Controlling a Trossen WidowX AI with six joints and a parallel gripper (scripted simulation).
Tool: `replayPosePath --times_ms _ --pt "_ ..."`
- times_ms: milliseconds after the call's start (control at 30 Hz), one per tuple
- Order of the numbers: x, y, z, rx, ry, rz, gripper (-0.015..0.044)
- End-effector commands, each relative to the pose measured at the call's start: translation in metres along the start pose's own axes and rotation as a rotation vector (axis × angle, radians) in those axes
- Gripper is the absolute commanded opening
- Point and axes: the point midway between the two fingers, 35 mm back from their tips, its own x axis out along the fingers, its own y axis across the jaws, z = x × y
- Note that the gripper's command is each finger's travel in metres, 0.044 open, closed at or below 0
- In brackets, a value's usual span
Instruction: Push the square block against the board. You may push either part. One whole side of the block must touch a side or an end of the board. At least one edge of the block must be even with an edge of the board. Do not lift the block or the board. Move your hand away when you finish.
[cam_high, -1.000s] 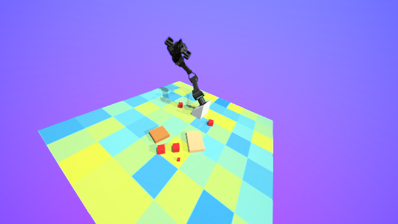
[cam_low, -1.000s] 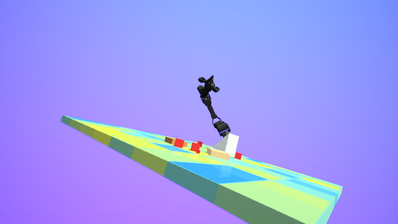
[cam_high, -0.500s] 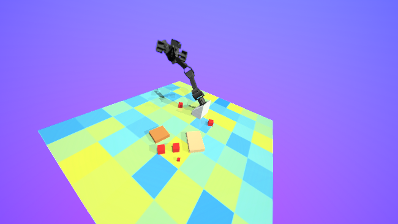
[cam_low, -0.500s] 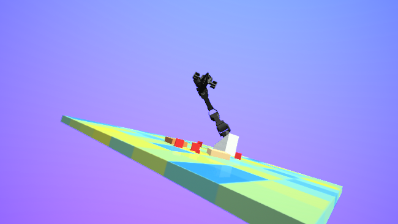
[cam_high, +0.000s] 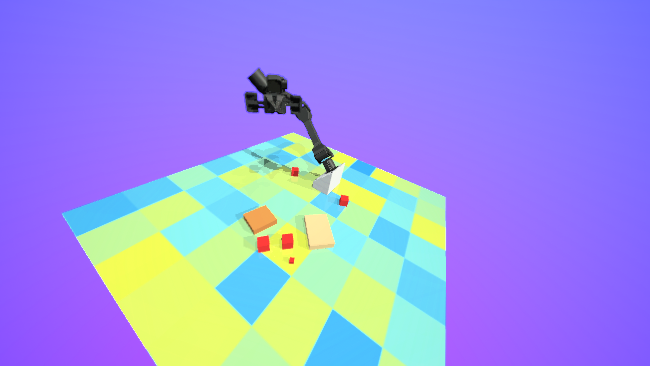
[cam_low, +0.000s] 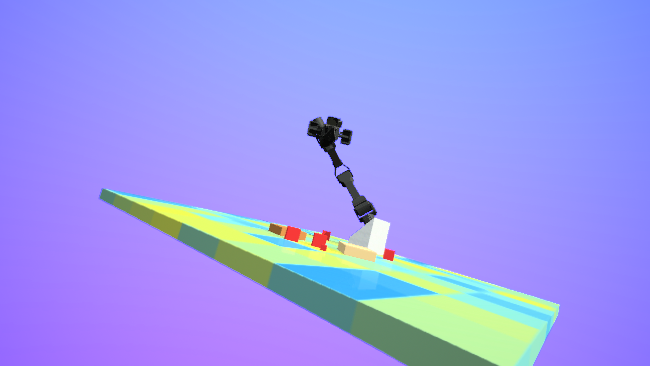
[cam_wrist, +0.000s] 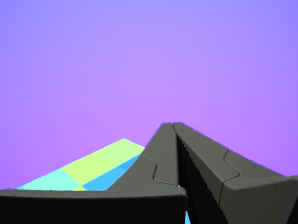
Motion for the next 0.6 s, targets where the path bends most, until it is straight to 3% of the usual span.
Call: replayPosePath --times_ms 0,567 --pt "0.024 -0.006 -0.022 0.061 0.119 -0.003 0.0" --pt "0.107 -0.013 -0.14 0.232 0.662 -0.031 0.0"
